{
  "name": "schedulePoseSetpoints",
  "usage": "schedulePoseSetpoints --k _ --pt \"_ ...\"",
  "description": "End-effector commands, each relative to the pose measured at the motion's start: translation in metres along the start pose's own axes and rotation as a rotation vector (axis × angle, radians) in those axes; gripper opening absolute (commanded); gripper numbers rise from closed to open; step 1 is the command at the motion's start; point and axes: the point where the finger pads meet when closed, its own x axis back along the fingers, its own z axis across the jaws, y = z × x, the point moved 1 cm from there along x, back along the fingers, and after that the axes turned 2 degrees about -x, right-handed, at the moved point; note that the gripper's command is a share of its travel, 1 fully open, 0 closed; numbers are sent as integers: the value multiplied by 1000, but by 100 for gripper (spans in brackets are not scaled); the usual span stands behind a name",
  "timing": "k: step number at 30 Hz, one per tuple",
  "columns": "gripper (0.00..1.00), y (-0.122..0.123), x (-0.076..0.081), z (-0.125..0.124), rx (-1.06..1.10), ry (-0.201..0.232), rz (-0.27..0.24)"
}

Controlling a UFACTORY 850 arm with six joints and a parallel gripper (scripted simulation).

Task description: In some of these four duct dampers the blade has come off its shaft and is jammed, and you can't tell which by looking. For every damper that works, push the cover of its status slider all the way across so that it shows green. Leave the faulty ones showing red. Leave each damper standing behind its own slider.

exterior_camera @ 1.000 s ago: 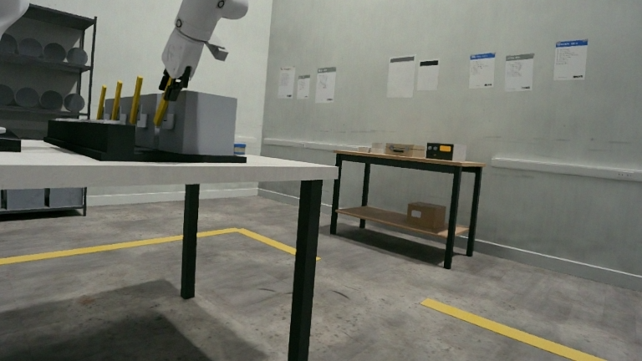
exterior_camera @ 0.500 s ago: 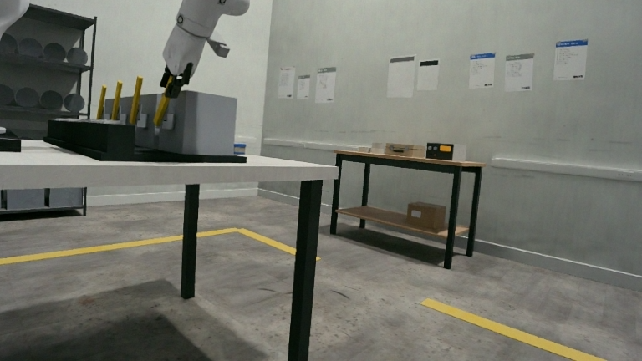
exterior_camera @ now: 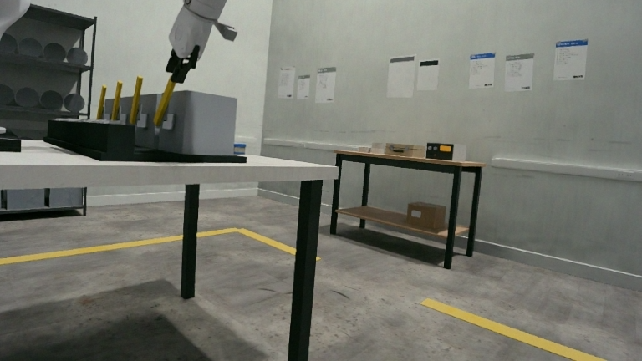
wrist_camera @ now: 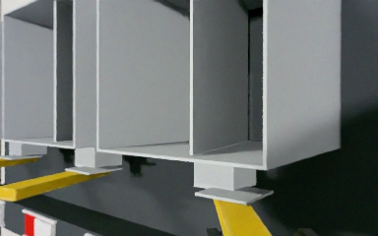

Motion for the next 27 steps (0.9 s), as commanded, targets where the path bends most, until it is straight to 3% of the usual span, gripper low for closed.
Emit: schedulePoseSetpoints --k 1,13,15,17,19,21,22,27 --pt "39 -1 19 0 1 0 0" --pt "39 -2 24 -2 1 9 1" --pt "39 -10 23 -12 2 58 4" --pt "39 -27 21 -33 4 162 14" --pt "39 -34 19 -40 4 198 15" --pt "39 -34 19 -40 4 198 15" --pt "39 -45 17 -54 5 266 19" --pt "39 -63 13 -76 7 370 28"
